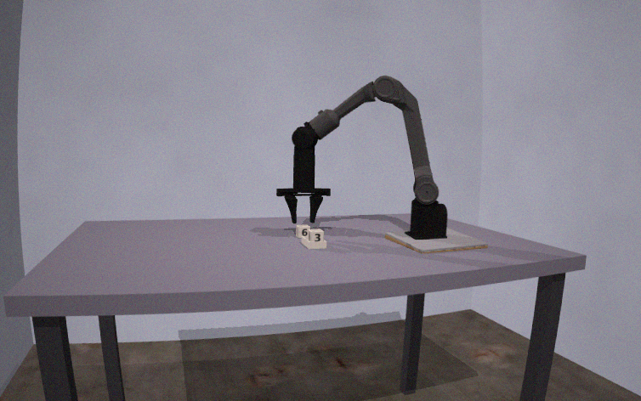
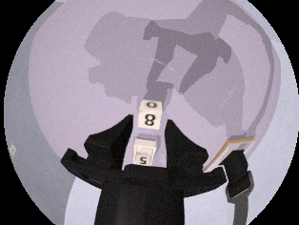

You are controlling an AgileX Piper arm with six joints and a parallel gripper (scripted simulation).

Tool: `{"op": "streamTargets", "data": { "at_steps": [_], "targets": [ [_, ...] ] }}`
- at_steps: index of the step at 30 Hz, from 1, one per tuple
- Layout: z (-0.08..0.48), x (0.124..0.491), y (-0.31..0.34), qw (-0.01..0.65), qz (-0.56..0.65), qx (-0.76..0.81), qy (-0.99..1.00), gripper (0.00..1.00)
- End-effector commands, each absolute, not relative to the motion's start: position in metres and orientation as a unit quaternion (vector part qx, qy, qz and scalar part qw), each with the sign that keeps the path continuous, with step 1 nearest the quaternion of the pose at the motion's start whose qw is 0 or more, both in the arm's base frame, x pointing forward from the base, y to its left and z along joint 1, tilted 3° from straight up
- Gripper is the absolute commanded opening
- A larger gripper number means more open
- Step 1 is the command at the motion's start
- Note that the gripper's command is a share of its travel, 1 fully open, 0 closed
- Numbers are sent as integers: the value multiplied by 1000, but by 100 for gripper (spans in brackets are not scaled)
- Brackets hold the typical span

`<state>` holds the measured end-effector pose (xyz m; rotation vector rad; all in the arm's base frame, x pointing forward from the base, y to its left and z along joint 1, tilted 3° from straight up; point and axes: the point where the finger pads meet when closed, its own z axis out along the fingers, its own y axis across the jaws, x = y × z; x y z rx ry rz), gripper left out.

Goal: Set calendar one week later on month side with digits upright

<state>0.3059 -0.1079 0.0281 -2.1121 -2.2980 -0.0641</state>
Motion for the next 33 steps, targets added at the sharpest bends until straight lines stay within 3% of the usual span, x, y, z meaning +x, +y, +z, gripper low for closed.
{"op": "streamTargets", "data": {
  "at_steps": [1,33],
  "targets": [
    [28,306,-107,10,-21,-677,-736,62],
    [25,305,-107,11,-21,-677,-736,62]
  ]
}}
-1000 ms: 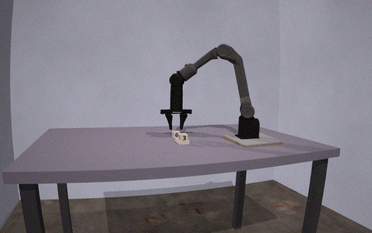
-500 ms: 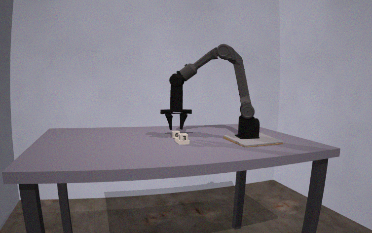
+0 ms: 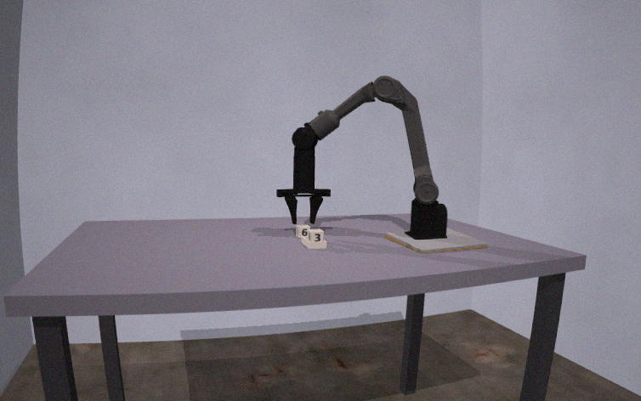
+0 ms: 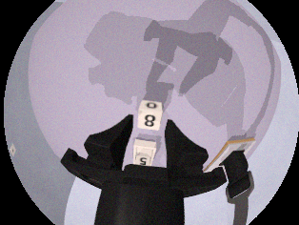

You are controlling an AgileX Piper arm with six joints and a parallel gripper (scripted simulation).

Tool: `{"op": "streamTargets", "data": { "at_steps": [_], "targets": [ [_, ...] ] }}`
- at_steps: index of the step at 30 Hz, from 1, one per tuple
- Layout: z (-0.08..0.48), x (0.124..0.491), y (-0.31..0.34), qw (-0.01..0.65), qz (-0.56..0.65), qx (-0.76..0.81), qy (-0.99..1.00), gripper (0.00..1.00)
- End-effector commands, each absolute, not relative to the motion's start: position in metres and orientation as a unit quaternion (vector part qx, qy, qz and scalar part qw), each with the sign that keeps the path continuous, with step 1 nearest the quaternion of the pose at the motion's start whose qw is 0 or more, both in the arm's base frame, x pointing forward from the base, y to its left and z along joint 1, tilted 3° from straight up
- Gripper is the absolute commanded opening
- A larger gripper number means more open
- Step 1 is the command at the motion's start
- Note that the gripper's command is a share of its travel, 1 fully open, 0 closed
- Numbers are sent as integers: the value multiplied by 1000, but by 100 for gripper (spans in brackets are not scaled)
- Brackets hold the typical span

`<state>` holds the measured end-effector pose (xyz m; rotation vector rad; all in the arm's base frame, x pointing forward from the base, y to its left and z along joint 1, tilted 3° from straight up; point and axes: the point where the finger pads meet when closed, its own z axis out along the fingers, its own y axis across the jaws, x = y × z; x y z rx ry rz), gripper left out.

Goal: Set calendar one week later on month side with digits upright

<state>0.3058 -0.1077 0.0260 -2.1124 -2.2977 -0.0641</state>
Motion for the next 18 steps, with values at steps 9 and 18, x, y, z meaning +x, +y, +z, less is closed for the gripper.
{"op": "streamTargets", "data": {
  "at_steps": [9,18],
  "targets": [
    [12,305,-106,12,-21,-677,-736,62],
    [2,306,-106,10,-21,-677,-736,62]
  ]
}}
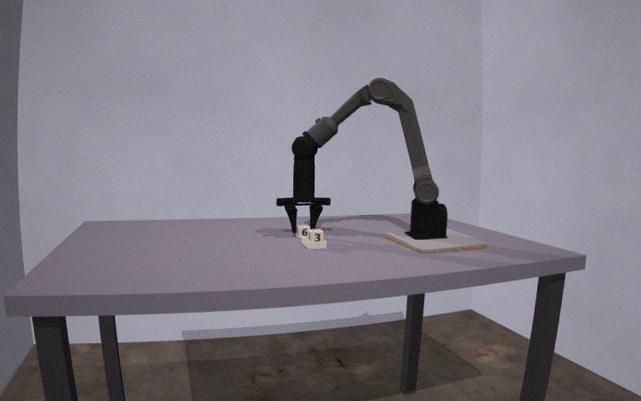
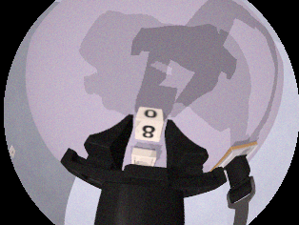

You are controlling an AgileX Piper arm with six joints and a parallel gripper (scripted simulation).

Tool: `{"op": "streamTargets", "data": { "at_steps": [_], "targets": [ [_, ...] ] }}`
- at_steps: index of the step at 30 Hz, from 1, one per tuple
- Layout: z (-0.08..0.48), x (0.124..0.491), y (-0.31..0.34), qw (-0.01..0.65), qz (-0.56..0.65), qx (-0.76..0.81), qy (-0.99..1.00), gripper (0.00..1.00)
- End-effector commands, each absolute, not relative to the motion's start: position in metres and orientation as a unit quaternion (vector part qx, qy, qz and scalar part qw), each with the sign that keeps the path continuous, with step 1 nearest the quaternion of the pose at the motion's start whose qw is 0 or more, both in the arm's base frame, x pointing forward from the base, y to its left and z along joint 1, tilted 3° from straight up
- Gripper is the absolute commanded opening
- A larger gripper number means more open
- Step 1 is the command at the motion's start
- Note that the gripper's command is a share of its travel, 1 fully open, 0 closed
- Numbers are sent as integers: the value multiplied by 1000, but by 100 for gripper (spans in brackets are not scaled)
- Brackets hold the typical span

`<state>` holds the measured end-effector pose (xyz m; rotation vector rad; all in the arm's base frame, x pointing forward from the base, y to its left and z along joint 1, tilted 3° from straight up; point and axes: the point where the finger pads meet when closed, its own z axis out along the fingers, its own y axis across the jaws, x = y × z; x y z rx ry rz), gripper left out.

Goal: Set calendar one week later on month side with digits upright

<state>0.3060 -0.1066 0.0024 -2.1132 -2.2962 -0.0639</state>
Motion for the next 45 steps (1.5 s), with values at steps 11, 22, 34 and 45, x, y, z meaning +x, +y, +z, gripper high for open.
{"op": "streamTargets", "data": {
  "at_steps": [11,22,34,45],
  "targets": [
    [-2,306,-106,10,-21,-677,-736,62],
    [-2,306,-106,10,-21,-677,-736,62],
    [-2,306,-106,10,-21,-677,-736,62],
    [-2,306,-106,10,-21,-677,-736,37]
  ]
}}
